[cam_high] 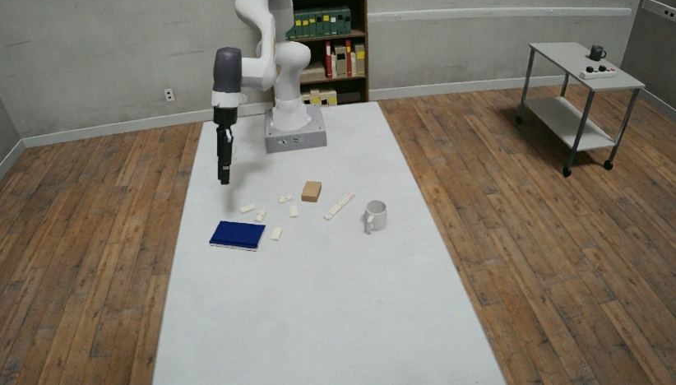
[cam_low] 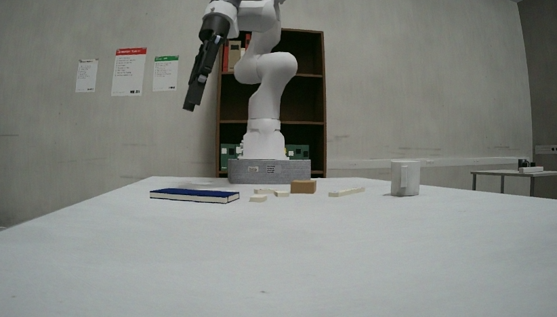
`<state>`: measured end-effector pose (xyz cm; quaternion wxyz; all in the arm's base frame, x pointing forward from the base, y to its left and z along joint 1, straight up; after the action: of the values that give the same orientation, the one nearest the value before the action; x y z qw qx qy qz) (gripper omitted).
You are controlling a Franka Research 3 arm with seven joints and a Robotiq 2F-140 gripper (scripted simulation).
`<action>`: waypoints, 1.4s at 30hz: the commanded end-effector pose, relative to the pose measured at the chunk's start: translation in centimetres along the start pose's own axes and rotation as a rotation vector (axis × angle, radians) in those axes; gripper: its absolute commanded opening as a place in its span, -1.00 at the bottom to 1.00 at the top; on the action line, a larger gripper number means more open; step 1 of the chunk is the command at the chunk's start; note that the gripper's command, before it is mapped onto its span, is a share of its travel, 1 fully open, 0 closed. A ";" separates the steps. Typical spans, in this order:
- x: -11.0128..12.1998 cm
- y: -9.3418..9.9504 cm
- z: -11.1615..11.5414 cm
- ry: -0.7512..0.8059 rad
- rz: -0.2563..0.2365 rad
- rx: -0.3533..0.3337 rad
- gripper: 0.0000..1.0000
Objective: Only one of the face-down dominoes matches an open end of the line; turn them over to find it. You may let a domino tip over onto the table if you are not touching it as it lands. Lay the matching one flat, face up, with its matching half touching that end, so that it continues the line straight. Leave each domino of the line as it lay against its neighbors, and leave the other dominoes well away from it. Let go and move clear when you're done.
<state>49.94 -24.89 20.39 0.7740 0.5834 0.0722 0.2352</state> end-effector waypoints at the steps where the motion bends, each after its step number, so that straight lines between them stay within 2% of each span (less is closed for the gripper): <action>1: -0.3 0.1 0.1 -0.014 -0.027 -0.035 -0.33; 6: -1.2 -1.6 -1.0 0.013 -0.090 -0.052 -0.33; 13: -3.4 -6.6 -4.7 0.033 -0.167 0.013 -0.33; 14: -3.7 -7.3 -5.4 0.034 -0.174 0.027 -0.33; 16: -3.7 -7.3 -5.4 0.034 -0.174 0.027 -0.33; 20: -4.7 -9.7 -7.8 0.031 -0.190 0.084 -0.33; 24: -5.2 -11.3 -9.8 0.024 -0.194 0.132 -0.33; 31: -5.4 -12.4 -11.7 0.015 -0.190 0.177 -0.33; 42: -5.5 -12.6 -11.9 0.014 -0.188 0.183 -0.33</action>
<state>44.04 -19.70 4.11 0.7352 0.6385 0.1602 0.1616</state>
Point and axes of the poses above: the point where the finger pads meet when closed, its own y axis back along the fingers, its own x axis across the jaws, z = x × y, the point moved 6 cm from there along y, back along the fingers, and after that the axes turned 9 degrees about y, right-handed, at the moved point
